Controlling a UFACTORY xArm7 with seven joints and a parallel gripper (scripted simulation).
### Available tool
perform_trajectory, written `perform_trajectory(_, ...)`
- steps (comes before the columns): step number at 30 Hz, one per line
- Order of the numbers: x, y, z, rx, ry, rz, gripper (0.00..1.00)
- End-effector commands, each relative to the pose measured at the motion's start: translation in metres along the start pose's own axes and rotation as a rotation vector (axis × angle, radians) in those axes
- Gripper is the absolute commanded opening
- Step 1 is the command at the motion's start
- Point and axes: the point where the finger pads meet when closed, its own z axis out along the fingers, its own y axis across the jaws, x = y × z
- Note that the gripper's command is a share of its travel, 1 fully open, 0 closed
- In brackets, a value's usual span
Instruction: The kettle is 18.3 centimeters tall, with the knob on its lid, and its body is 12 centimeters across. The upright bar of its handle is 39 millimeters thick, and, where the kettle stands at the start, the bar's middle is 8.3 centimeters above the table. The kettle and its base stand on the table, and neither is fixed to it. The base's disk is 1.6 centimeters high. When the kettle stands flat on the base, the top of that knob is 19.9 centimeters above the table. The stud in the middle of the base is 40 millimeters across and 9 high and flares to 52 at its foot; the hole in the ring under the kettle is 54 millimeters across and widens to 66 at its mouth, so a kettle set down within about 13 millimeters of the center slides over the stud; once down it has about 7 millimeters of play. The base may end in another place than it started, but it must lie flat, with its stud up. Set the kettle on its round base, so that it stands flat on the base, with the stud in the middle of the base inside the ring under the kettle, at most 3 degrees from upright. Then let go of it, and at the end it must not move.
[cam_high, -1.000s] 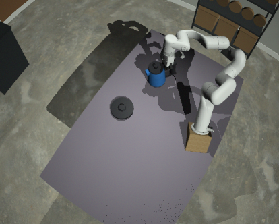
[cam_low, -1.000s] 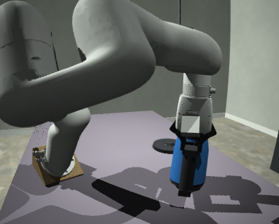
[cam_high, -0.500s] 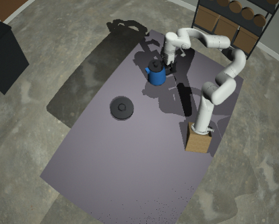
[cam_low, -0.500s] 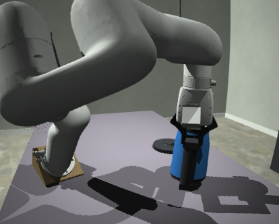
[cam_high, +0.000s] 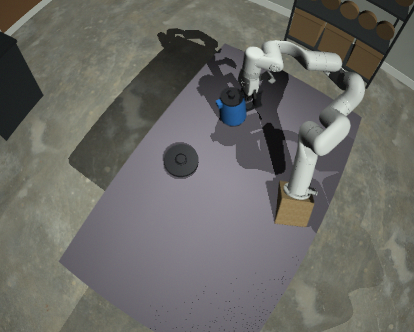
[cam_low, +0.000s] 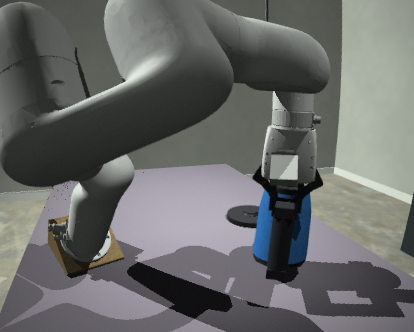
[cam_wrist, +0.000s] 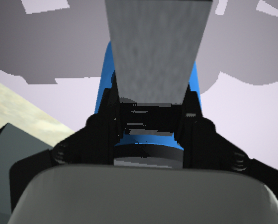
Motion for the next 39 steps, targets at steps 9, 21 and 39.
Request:
perform_trajectory(9, -0.0006, -0.0008, -0.0016, 0.003, -0.003, 0.000, 0.00)
perform_trajectory(21, -0.0006, -0.0008, -0.0016, 0.003, -0.003, 0.000, 0.00)
perform_trajectory(39, -0.0068, -0.0009, -0.0099, 0.003, -0.003, 0.000, 0.00)
